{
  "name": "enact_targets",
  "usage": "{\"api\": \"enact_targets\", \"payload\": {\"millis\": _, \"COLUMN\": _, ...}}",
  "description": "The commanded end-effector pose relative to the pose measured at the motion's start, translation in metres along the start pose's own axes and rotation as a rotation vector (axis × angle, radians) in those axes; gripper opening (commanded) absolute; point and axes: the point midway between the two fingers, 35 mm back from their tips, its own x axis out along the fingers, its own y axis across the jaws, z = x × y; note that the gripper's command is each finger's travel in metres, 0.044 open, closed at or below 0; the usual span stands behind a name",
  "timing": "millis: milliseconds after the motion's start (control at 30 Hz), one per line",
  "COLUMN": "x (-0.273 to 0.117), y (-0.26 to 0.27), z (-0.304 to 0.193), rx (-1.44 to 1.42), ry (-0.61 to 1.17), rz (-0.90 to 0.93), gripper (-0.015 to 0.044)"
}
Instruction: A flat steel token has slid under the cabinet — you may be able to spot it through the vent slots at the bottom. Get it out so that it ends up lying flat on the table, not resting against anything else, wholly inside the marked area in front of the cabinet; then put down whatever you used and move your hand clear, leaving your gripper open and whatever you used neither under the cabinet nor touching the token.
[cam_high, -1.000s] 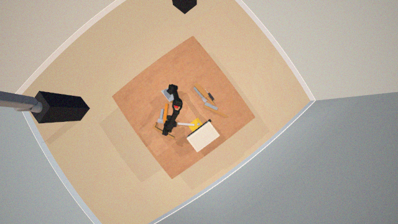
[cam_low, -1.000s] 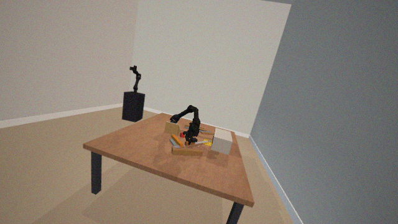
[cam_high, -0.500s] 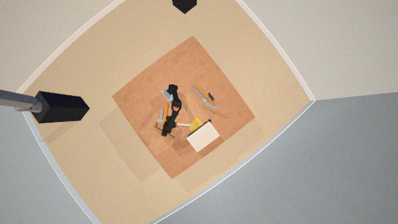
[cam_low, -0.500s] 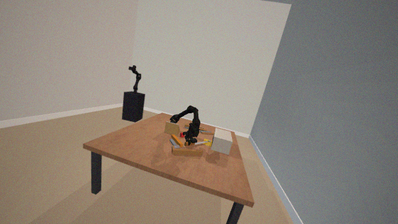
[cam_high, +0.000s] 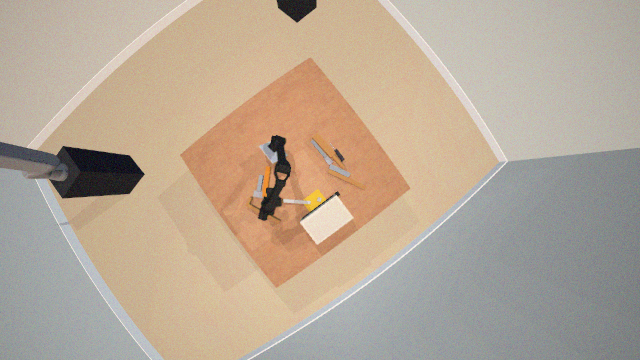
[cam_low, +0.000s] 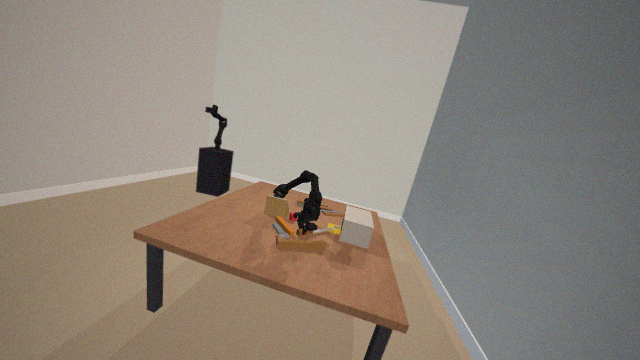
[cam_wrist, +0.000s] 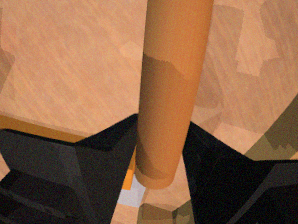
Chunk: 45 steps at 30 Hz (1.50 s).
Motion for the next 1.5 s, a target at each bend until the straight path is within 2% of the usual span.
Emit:
{"api": "enact_targets", "payload": {"millis": 0, "x": -0.008, "y": -0.006, "z": -0.001, "rx": -0.007, "ry": -0.009, "rz": -0.022, "gripper": 0.0}}
{"api": "enact_targets", "payload": {"millis": 967, "x": -0.008, "y": -0.021, "z": -0.012, "rx": -0.011, "ry": -0.008, "rz": -0.023, "gripper": 0.0}}
{"api": "enact_targets", "payload": {"millis": 1467, "x": -0.008, "y": -0.022, "z": 0.011, "rx": -0.012, "ry": -0.009, "rz": -0.022, "gripper": 0.0}}
